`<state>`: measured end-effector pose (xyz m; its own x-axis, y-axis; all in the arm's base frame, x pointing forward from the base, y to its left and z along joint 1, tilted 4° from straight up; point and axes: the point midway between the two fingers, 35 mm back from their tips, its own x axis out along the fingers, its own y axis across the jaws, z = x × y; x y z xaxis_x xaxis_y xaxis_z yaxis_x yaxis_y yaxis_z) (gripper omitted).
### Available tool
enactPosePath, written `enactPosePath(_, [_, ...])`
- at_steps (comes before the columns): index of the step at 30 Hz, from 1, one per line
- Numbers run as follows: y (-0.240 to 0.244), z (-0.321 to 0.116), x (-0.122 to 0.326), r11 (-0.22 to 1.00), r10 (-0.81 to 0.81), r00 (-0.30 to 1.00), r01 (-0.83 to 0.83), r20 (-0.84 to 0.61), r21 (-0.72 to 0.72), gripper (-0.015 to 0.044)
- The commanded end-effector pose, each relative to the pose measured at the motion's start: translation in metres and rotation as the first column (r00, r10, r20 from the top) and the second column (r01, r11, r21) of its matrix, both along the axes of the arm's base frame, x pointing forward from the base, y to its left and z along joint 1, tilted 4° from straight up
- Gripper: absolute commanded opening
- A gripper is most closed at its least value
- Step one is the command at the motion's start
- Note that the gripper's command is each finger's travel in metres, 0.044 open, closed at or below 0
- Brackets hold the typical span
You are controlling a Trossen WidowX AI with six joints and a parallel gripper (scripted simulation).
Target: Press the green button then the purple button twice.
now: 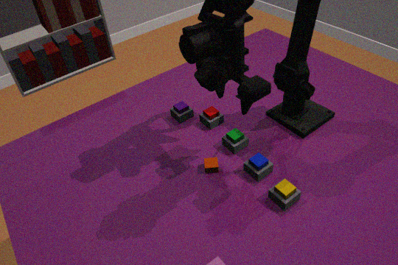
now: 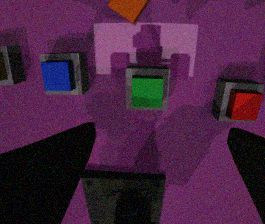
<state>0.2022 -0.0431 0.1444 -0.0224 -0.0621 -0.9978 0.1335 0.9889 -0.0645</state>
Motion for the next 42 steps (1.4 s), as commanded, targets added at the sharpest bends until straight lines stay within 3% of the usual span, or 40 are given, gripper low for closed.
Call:
enactPosePath(1, [0.008,0.003,0.001,1.000,0.001,1.000,-0.001,0.009,0.008,0.0400])
enactPosePath(8, [0.005,-0.057,0.000,1.000,0.001,1.000,-0.001,0.009,0.007,0.0216])
enactPosePath(16, [0.005,-0.059,0.000,1.000,0.001,1.000,-0.001,0.009,0.007,0.0020])
enactPosePath(42, [0.003,-0.081,0.000,1.000,0.001,1.000,-0.001,0.009,0.007,0.0020])
